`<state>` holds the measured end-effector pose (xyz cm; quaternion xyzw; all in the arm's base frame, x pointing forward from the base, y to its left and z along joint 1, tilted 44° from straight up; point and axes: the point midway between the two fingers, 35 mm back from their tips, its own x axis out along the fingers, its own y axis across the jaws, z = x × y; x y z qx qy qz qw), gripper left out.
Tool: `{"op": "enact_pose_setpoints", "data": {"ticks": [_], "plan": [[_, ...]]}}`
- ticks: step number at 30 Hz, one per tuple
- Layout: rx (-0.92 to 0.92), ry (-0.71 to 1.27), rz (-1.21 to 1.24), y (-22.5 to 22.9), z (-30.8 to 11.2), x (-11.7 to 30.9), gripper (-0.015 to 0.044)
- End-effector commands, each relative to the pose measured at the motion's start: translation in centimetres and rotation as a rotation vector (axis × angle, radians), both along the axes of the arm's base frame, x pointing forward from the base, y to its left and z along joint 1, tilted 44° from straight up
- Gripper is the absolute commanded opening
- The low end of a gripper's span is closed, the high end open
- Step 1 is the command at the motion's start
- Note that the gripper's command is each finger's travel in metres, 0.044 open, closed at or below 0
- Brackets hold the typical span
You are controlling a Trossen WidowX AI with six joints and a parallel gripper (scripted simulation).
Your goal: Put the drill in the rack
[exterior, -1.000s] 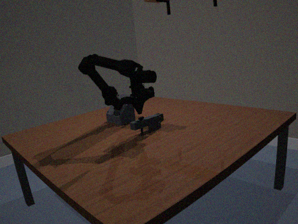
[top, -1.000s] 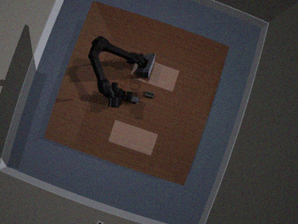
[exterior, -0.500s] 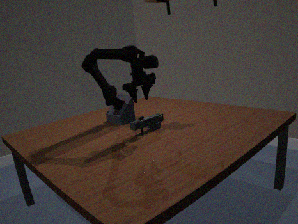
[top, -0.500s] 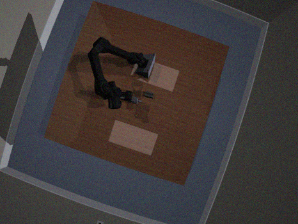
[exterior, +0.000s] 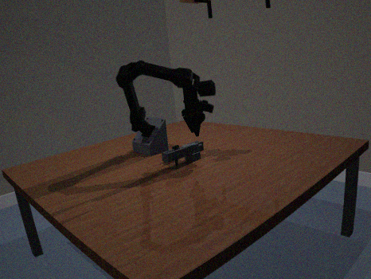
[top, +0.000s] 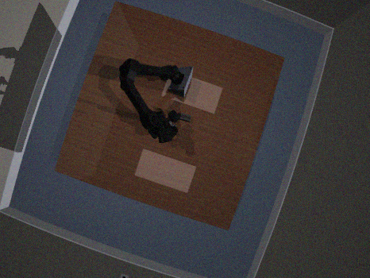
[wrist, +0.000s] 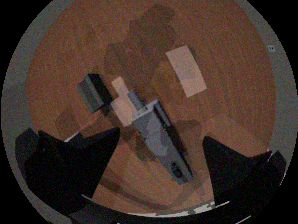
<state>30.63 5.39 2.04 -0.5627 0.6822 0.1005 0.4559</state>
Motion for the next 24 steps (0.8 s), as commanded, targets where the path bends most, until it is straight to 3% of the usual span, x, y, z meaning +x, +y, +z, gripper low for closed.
{"op": "enact_pose_setpoints", "data": {"ticks": [1,24], "plan": [[-0.024,0.388,0.383,0.95,-6.62,-2.13,0.044],[-0.027,0.44,0.438,1.02,-7.47,-2.43,0.044]]}}
